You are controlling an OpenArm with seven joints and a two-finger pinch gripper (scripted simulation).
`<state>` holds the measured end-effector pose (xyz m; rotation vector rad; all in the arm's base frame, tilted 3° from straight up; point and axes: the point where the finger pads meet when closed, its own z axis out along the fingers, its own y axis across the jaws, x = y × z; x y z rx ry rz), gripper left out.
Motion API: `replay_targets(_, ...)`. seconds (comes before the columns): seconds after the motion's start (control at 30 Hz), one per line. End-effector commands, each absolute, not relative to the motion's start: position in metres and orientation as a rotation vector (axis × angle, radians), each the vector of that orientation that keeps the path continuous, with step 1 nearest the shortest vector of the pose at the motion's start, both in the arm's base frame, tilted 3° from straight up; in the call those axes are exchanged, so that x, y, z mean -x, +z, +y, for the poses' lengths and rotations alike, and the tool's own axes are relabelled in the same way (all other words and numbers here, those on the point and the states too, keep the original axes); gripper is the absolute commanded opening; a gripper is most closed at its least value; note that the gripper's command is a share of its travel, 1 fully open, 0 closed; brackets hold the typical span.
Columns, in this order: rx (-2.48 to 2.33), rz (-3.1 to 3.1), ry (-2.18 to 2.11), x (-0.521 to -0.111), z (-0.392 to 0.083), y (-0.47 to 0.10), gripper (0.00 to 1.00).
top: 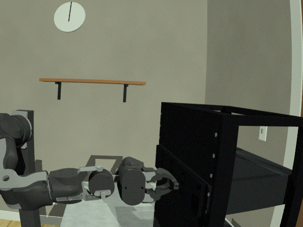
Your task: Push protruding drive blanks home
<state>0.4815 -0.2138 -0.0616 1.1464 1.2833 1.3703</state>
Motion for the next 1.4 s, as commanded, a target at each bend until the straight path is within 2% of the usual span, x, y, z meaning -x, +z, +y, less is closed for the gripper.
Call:
replay_targets(0.0, -1.146, 1.286, 1.368, -0.481, -0.213, -0.062, 0.00)
replay_targets(1.37, -1.150, 1.286, 1.365, -0.502, -0.211, -0.062, 0.00)
